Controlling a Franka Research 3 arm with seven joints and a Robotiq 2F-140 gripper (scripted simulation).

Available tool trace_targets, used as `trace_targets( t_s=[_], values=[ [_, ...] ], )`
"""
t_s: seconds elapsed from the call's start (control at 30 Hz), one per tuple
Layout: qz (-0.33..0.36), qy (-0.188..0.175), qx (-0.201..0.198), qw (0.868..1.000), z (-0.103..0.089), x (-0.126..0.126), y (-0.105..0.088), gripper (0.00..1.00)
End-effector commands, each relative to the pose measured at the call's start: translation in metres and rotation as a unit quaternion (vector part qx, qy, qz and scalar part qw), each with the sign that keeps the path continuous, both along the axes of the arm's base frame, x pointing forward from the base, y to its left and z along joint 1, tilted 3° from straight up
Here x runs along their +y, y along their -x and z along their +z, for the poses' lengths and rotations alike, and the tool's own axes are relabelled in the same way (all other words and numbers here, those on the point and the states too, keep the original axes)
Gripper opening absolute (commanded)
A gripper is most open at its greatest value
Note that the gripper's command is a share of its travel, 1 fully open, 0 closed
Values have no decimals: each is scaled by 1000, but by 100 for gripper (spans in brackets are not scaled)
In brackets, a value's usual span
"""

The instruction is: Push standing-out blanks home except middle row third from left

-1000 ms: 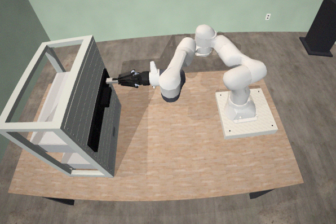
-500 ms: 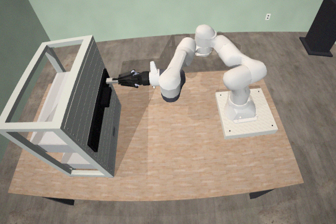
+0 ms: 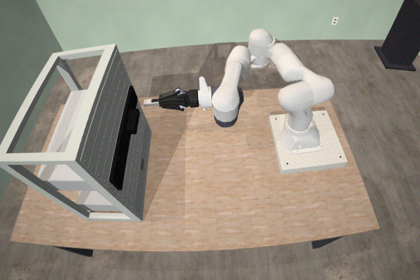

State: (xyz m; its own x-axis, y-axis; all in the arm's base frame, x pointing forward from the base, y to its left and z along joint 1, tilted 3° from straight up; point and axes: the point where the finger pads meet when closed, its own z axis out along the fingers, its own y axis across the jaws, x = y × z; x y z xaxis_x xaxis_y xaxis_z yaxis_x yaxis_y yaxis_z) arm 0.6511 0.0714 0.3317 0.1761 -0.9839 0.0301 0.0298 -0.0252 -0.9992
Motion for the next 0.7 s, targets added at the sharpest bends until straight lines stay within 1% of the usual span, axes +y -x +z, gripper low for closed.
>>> trace_targets(
  t_s=[0.0, 0.07, 0.17, 0.67],
  values=[
    [-9, 1, -4, 1000, 2, -9, 19, 0],
    [-9, 1, -4, 1000, 2, -10, 26, 0],
    [-9, 1, -4, 1000, 2, -11, 30, 0],
    [-9, 1, -4, 1000, 2, -11, 30, 0]
  ],
)
